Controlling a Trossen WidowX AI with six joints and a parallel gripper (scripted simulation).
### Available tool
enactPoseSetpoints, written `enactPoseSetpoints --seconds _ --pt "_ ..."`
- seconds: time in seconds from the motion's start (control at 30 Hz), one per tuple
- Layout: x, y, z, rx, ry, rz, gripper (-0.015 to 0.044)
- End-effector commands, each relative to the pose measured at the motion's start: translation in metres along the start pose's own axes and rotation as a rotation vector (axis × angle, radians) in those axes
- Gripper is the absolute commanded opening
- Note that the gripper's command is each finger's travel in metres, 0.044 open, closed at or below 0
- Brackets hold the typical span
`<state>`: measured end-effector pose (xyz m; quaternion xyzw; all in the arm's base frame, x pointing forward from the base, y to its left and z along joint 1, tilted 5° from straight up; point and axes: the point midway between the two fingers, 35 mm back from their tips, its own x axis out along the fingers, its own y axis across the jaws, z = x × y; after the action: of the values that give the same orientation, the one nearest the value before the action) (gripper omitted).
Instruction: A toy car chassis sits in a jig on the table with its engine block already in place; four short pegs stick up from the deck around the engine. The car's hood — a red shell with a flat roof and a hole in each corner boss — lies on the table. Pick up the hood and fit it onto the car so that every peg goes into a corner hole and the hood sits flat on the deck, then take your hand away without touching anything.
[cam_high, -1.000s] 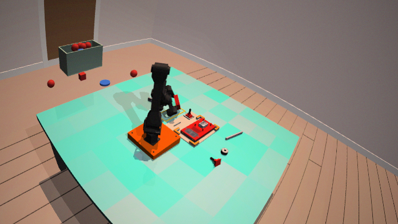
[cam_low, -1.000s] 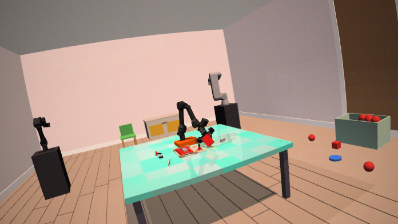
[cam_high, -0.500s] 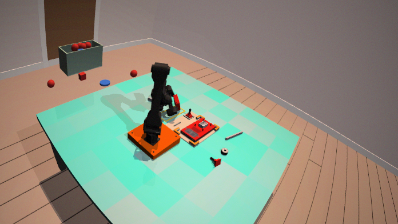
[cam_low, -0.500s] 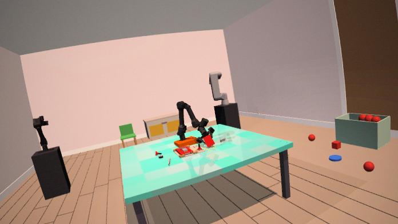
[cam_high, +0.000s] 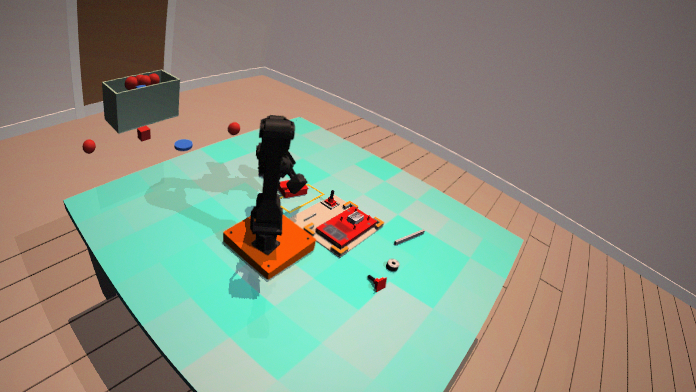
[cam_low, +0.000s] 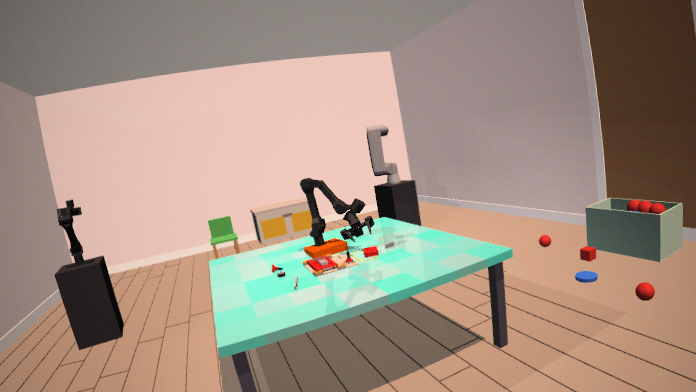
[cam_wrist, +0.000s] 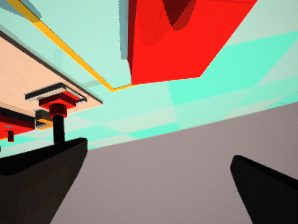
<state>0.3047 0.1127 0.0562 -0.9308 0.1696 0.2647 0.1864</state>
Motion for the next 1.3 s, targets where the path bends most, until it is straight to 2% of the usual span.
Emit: enactPoseSetpoints --seconds 0.0,0.17,0.2,0.57,0.77,0.97,1.27 --pt "-0.026 -0.004 -0.010 -0.130 0.008 -0.005 0.0440" --pt "-0.058 -0.001 -0.019 -0.300 0.014 -0.005 0.0440" --pt "-0.037 -0.001 -0.009 -0.201 0.002 0.002 0.0440" --pt "-0.037 -0.001 -0.009 -0.201 0.002 0.002 0.0440" --pt "-0.037 -0.001 -0.009 -0.201 0.002 0.002 0.0282" --pt "-0.030 -0.008 -0.009 0.028 -0.064 0.031 0.0440" --pt "-0.016 -0.020 -0.007 0.497 -0.174 0.141 0.0440"
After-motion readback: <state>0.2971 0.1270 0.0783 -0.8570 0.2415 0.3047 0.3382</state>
